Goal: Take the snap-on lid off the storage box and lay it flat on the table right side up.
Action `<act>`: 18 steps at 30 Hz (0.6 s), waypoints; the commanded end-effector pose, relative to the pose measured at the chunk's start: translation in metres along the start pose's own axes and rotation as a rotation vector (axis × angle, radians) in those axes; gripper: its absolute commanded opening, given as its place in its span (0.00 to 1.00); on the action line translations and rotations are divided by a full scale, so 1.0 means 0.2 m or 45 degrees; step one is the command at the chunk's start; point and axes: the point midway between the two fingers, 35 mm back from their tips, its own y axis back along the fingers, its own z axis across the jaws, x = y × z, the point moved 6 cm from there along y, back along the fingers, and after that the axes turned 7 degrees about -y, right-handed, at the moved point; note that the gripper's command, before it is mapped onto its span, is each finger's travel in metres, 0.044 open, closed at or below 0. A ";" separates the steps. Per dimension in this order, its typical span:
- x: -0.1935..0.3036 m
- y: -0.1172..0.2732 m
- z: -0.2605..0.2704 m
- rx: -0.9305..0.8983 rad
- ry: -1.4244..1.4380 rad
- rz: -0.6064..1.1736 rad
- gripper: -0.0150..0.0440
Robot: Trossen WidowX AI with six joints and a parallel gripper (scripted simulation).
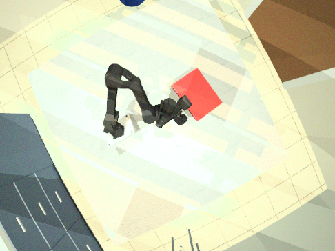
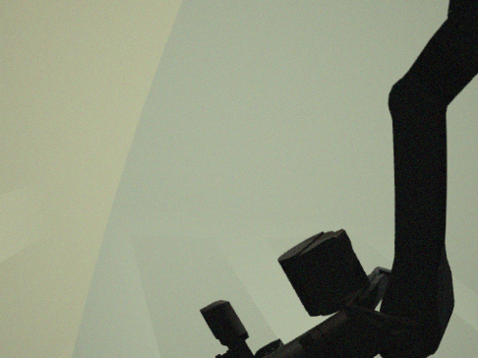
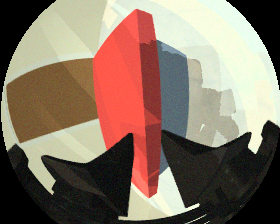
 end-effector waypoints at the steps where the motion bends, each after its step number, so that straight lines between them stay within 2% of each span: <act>1: 0.00 0.00 0.00 0.001 -0.004 -0.001 0.25; 18: 0.00 -0.01 0.01 0.001 -0.004 -0.001 0.25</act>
